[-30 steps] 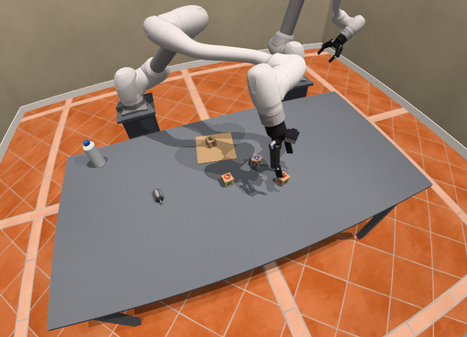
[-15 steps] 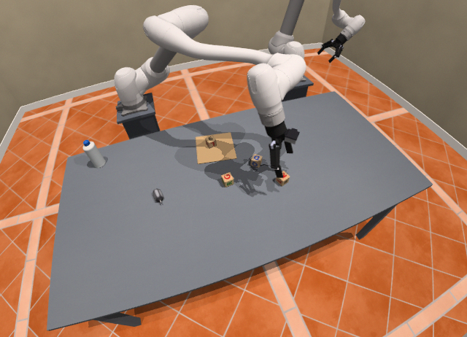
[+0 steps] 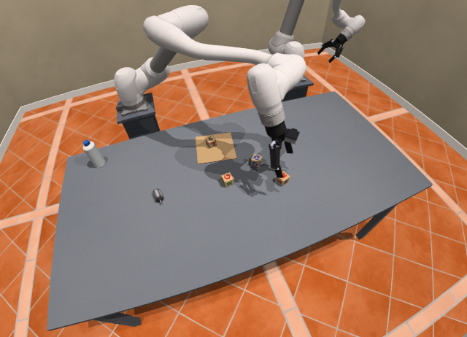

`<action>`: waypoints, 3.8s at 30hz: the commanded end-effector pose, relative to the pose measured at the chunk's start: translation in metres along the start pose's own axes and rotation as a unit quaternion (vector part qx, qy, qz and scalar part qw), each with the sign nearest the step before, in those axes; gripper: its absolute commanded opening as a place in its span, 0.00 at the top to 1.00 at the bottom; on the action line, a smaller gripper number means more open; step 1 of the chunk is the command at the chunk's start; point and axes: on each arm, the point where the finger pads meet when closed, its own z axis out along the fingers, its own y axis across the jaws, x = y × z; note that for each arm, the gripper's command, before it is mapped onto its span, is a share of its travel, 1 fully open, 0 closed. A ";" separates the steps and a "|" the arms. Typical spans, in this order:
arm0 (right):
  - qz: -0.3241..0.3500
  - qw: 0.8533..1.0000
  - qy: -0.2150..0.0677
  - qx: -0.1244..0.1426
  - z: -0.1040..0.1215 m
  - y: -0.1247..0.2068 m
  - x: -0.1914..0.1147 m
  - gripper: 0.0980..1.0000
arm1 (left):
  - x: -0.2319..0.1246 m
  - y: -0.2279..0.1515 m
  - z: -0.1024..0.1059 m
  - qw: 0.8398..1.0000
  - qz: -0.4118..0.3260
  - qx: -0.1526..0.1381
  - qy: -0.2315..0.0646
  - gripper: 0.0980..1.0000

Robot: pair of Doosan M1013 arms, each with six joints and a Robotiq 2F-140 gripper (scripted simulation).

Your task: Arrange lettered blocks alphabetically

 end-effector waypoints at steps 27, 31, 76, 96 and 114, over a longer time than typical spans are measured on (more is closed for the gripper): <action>0.000 1.000 0.001 0.000 -0.053 -0.051 -0.141 0.00 | 0.000 0.000 0.000 1.000 0.000 0.000 0.000 0.00; 0.000 1.000 0.001 0.000 -0.053 -0.051 -0.141 0.00 | 0.000 0.000 0.000 1.000 0.000 0.000 0.000 0.00; 0.000 1.000 0.001 0.000 -0.053 -0.051 -0.141 0.00 | 0.000 0.000 0.000 1.000 0.000 0.000 0.000 0.00; 0.000 1.000 0.001 0.000 -0.081 0.112 -0.216 0.00 | 0.000 0.000 0.000 1.000 0.000 0.000 0.000 0.00; 0.000 1.000 0.001 0.000 -0.081 0.112 -0.216 0.00 | 0.000 0.000 0.000 1.000 0.000 0.000 0.000 0.00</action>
